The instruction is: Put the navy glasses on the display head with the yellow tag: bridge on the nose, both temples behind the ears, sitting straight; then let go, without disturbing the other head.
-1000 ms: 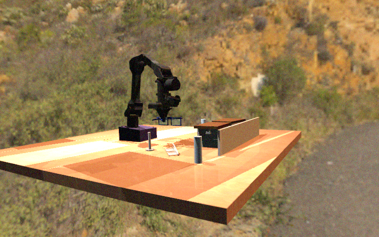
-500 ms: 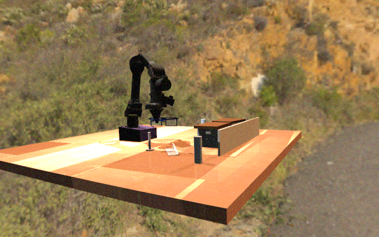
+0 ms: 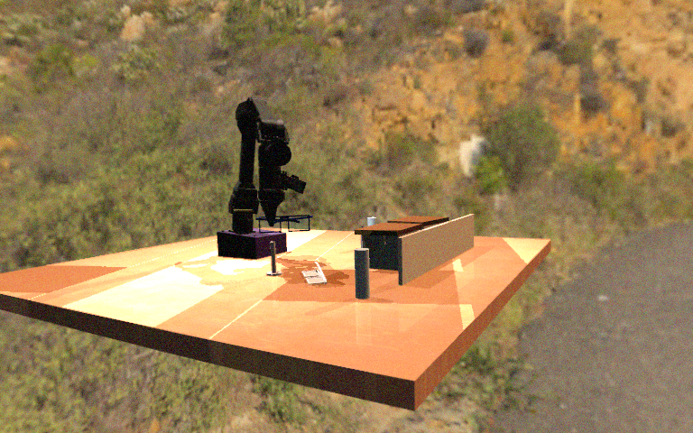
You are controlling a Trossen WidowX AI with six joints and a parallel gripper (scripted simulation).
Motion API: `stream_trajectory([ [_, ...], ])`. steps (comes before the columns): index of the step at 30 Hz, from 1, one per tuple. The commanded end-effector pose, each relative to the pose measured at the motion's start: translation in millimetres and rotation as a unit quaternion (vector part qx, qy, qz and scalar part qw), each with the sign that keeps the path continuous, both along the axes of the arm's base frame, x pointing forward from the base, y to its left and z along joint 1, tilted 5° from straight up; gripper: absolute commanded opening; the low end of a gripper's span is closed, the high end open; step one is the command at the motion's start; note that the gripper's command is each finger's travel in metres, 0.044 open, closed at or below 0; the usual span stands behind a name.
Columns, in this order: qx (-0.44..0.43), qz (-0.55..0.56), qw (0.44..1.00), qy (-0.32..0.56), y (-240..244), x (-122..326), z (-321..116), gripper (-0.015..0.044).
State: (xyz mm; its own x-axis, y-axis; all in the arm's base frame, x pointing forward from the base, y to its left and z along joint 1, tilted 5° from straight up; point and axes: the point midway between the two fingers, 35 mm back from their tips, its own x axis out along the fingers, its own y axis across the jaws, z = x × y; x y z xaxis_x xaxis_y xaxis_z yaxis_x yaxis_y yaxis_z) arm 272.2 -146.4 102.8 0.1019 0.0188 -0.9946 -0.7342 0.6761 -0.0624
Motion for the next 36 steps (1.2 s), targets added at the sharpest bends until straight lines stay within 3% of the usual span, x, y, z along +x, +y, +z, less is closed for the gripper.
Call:
stream_trajectory([
  [1,-0.003,0.048,0.999,0.0,-13,-4,-1,0.0],
  [11,-0.009,0.1,0.995,-0.002,-28,-9,-7,0.0],
  [22,-0.008,0.1,0.995,-0.002,-26,-4,-61,0.0],
  [36,-0.008,0.1,0.995,-0.002,-17,-6,-62,0.0],
])
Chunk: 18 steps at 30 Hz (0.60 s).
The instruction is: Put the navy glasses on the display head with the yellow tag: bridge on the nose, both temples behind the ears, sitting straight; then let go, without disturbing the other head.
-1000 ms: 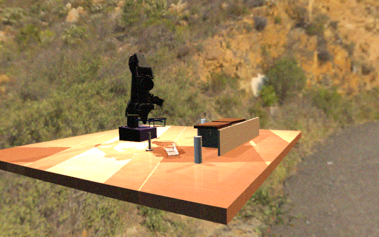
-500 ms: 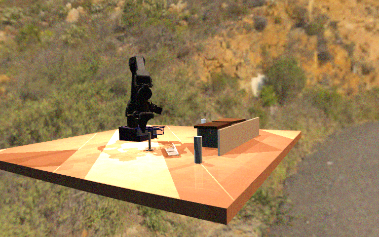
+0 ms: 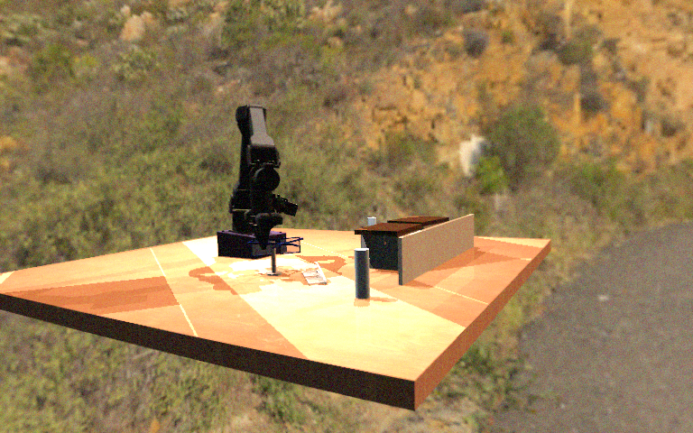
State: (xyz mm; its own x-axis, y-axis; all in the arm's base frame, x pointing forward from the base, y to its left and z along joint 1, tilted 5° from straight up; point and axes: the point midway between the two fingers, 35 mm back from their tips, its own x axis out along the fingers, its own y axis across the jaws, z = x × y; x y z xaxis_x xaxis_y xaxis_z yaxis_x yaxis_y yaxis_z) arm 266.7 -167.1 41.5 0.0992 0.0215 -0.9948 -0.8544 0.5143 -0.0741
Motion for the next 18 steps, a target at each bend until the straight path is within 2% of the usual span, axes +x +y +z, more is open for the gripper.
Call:
stream_trajectory([
  [1,0.001,-0.001,1.0,-0.001,4,-1,-1,0.0],
  [18,0.002,-0.001,1.0,-0.001,15,-3,-1,0.0],
])
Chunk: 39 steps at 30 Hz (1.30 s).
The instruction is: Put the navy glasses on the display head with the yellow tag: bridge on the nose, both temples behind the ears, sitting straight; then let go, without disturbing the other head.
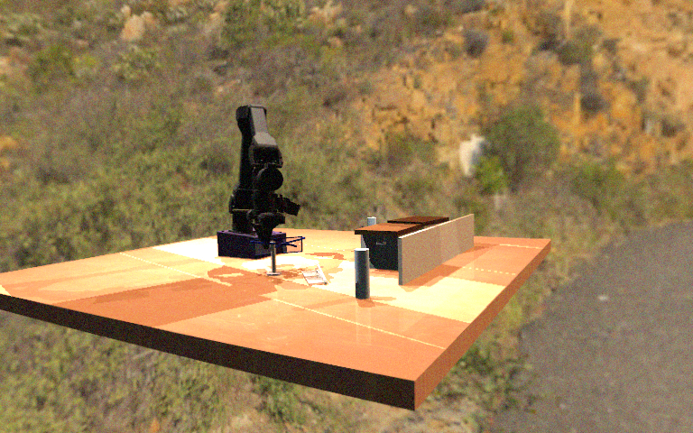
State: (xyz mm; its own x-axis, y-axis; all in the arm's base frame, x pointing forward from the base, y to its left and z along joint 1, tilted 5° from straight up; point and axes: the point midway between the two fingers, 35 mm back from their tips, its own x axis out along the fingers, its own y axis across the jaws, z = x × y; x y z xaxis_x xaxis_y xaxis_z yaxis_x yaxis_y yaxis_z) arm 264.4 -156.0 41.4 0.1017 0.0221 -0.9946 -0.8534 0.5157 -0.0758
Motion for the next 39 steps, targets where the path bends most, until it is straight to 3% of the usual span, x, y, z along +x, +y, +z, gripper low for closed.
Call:
stream_trajectory([
  [1,0.001,0.0,1.0,0.0,4,-1,-1,0.0],
  [39,0.003,0.0,1.0,0.0,33,1,0,0.0],
])
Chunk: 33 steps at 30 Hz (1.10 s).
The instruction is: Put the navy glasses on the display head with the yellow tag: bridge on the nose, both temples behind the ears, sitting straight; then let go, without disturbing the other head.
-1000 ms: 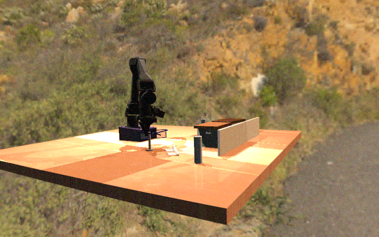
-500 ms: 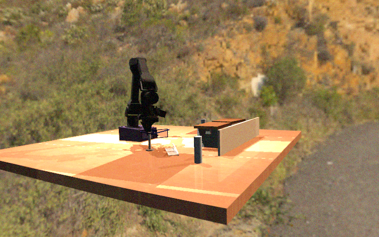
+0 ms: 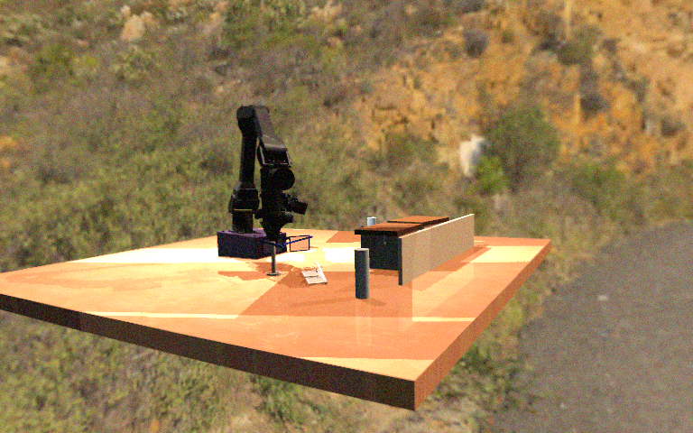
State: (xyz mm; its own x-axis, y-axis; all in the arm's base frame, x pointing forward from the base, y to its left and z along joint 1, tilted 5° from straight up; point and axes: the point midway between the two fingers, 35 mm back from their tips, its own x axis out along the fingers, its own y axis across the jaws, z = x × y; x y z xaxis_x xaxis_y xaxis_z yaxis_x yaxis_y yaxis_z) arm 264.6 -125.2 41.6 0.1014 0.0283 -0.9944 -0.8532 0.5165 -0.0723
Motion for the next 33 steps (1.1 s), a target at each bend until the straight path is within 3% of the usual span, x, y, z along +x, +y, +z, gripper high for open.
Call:
stream_trajectory([
  [1,0.0,0.0,1.0,0.0,3.3,0.9,-0.1,0.0],
  [33,0.0,0.0,1.0,0.0,11.3,3.2,0.3,0.0],
])
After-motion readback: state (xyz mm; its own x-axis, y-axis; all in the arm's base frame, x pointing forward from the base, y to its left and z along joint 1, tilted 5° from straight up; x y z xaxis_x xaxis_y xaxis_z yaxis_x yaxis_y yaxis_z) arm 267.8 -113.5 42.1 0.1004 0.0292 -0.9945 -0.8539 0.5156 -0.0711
